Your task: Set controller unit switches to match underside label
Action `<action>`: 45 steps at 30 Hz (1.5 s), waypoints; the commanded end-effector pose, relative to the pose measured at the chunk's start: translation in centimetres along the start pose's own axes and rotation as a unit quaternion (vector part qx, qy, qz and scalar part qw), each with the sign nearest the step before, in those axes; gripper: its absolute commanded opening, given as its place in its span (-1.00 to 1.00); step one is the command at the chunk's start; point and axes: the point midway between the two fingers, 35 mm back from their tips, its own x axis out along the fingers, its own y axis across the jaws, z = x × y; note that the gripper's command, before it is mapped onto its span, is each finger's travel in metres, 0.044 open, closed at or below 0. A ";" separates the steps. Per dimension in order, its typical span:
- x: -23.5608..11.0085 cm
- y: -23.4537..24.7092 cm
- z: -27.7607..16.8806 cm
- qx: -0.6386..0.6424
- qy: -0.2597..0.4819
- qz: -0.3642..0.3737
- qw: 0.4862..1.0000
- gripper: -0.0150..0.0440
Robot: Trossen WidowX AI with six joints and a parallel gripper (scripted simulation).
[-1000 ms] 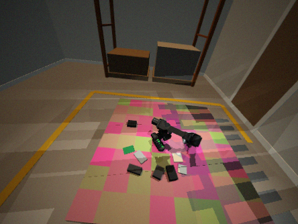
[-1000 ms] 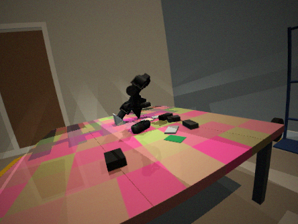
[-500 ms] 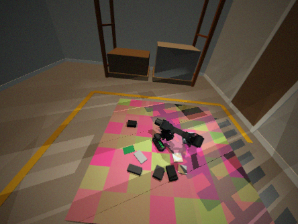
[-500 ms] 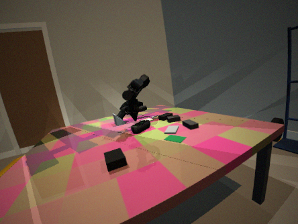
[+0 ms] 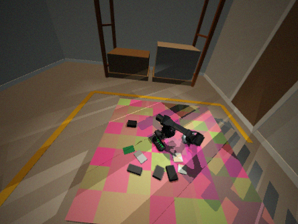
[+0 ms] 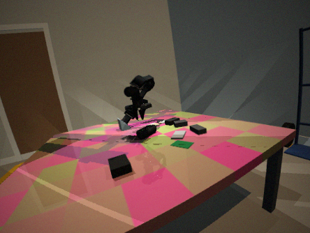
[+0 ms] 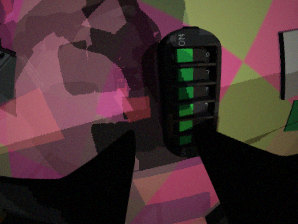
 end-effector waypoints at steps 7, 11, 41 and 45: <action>-0.7 0.1 0.1 -0.003 -0.003 0.006 1.000 0.22; -0.7 0.1 0.1 -0.003 -0.003 0.006 1.000 -0.14; -0.7 0.1 0.1 -0.001 -0.003 0.003 1.000 0.75; -0.7 0.1 0.1 -0.001 -0.003 0.003 1.000 1.00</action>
